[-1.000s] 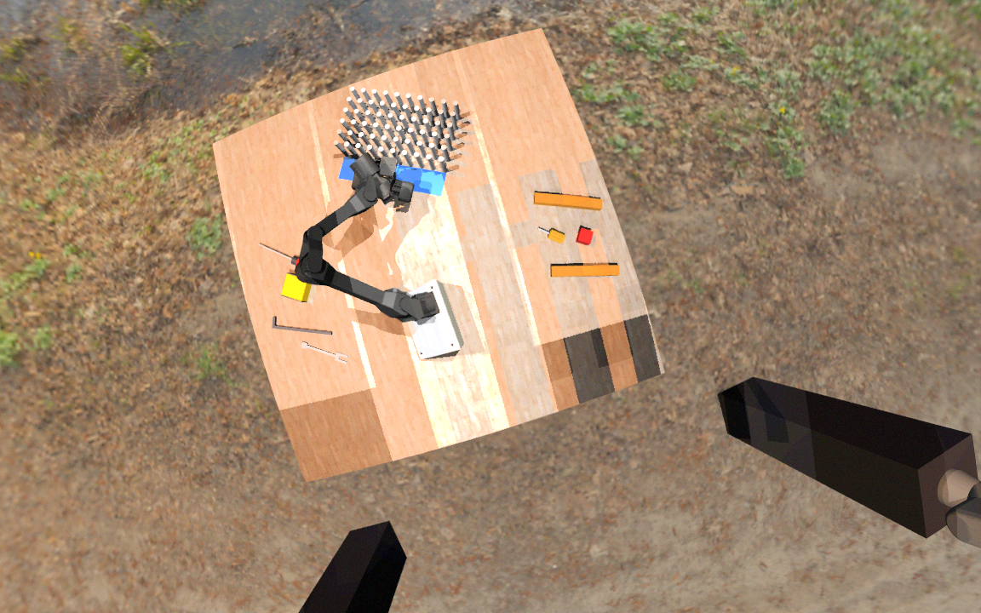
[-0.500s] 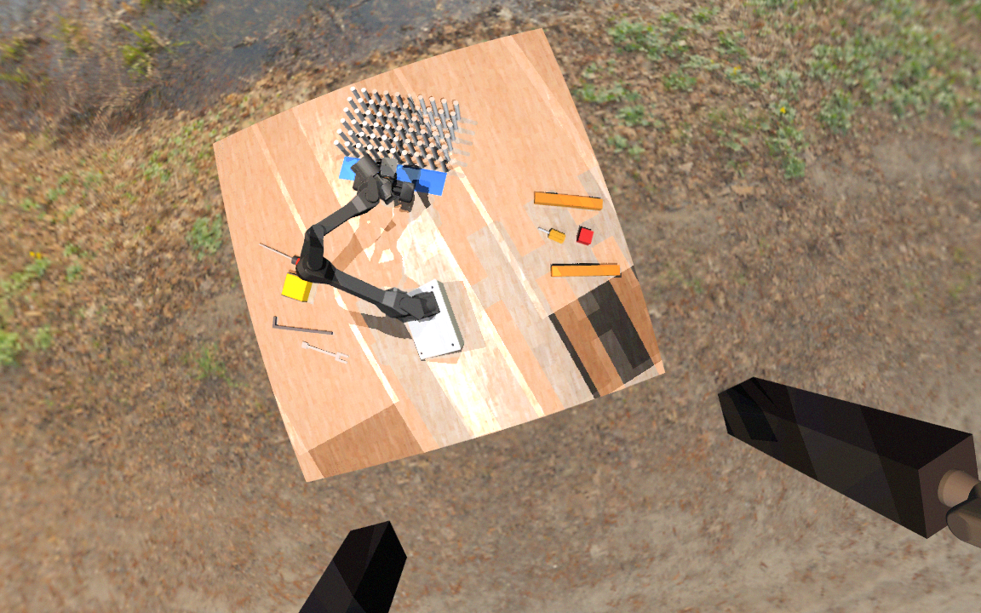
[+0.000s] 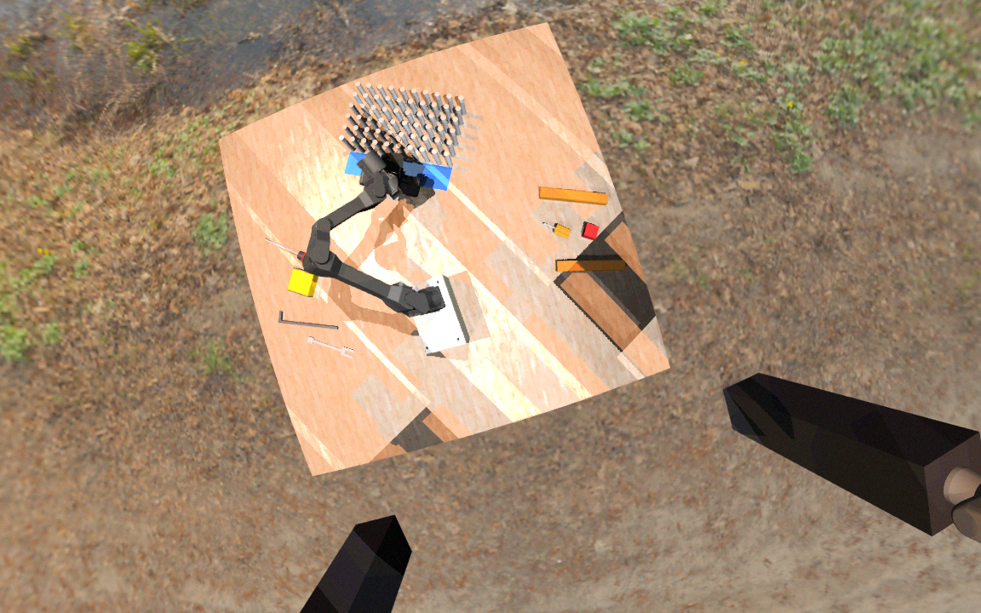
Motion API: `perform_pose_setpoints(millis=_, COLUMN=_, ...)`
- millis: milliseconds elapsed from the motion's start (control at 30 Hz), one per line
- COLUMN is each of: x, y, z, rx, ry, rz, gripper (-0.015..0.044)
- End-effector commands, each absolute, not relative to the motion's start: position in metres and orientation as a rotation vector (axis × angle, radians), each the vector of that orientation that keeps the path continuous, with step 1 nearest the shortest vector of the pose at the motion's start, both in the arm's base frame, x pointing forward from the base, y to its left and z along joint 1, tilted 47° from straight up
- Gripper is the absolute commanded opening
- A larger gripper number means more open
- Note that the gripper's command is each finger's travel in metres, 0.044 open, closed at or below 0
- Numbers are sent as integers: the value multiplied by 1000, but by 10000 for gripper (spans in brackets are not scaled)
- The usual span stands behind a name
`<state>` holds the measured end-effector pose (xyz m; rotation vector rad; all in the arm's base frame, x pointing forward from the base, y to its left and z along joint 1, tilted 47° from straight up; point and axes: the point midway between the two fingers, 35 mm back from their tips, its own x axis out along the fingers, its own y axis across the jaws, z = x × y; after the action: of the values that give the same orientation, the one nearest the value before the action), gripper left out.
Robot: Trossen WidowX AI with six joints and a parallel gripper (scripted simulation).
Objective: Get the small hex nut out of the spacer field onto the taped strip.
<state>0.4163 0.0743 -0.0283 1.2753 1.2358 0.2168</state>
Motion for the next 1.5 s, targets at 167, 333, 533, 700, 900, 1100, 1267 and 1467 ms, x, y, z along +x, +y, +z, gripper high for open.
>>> perform_pose_setpoints(millis=167, x=417, y=74, z=-33, rx=1284, ry=1246, rz=208, gripper=0)
perform_pose_setpoints(millis=333, x=416, y=74, z=-33, rx=1283, ry=1246, rz=209, gripper=0)
perform_pose_setpoints(millis=533, x=414, y=76, z=-31, rx=1283, ry=1246, rz=210, gripper=0)
perform_pose_setpoints(millis=700, x=411, y=77, z=-30, rx=1282, ry=1246, rz=210, gripper=0)
perform_pose_setpoints(millis=900, x=408, y=78, z=-28, rx=1282, ry=1246, rz=211, gripper=0)
perform_pose_setpoints(millis=1100, x=405, y=79, z=-27, rx=1282, ry=1246, rz=211, gripper=0)
perform_pose_setpoints(millis=1267, x=403, y=80, z=-26, rx=1282, ry=1247, rz=212, gripper=0)
perform_pose_setpoints(millis=1467, x=400, y=82, z=-25, rx=1282, ry=1247, rz=212, gripper=0)
